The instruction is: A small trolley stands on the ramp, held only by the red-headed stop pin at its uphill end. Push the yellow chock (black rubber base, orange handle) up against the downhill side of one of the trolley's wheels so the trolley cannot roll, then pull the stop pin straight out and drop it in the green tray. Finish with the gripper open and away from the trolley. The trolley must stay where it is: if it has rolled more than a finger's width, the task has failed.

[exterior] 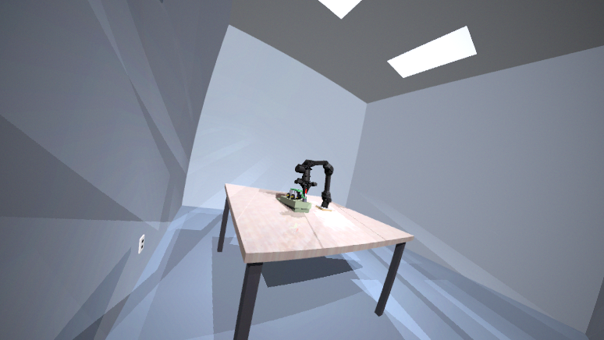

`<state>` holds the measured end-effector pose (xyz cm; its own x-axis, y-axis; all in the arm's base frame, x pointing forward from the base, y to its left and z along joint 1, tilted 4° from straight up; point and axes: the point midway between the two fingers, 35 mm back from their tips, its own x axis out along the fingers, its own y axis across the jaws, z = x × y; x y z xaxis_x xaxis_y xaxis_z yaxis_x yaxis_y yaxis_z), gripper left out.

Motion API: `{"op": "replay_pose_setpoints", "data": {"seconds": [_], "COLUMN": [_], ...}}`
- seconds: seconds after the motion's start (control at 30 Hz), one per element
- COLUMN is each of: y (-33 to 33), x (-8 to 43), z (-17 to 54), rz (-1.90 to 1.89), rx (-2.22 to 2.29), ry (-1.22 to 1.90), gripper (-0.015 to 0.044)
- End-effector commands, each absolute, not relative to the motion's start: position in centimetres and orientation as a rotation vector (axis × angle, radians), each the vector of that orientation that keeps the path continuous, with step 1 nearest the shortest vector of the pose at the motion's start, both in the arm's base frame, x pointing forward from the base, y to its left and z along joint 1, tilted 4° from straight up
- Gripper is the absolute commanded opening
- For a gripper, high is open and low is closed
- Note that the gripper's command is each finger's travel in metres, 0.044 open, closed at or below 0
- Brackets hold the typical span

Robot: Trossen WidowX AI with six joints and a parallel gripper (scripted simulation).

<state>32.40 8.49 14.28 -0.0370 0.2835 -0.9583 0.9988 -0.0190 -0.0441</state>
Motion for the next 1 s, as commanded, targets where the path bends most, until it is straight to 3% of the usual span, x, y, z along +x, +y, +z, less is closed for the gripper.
{"op": "replay_pose_setpoints", "data": {"seconds": [0.0,0.97], "y": [8.5,8.4], "x": [32.5,32.5], "z": [14.8,16.6], "rz": [-1.097,-1.097], "rx": [1.418,1.418], "ry": [1.441,1.441], "gripper": [0.0,0.0]}}
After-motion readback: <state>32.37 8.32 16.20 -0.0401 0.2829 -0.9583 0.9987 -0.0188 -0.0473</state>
